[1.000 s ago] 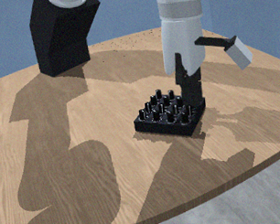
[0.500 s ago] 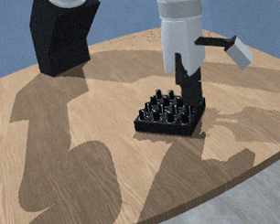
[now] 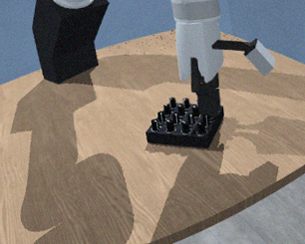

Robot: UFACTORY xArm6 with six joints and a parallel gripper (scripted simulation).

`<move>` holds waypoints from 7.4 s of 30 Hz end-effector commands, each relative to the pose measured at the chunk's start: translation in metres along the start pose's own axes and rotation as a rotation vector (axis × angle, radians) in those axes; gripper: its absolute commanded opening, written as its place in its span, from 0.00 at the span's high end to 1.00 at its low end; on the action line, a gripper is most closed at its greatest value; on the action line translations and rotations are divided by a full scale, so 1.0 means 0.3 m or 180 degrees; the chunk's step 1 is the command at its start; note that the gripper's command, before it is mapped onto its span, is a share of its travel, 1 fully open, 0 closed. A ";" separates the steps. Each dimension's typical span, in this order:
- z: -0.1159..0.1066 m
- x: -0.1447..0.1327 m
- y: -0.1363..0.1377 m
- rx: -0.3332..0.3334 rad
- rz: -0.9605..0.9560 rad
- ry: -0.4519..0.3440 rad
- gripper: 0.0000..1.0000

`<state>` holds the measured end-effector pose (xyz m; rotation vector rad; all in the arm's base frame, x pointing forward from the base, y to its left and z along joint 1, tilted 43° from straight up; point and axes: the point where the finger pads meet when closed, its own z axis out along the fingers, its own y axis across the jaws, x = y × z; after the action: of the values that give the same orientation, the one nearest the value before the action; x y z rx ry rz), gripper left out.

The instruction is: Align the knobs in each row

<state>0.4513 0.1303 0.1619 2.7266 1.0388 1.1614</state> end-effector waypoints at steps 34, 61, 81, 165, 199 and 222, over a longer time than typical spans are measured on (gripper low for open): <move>-0.002 0.003 0.001 -0.0004 -0.1348 0.0005 0.92; -0.002 0.003 0.001 -0.0005 -0.3256 0.0003 0.92; -0.002 0.003 0.001 -0.0006 -0.4542 0.0002 0.92; -0.043 0.002 0.001 -0.0007 -0.5257 0.0001 0.81; -0.121 0.003 0.001 -0.0007 -0.5257 0.0002 0.81; -0.130 0.005 0.006 -0.0014 -0.4494 0.0009 0.81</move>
<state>0.4279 0.1210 0.1890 1.0538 2.2599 0.7313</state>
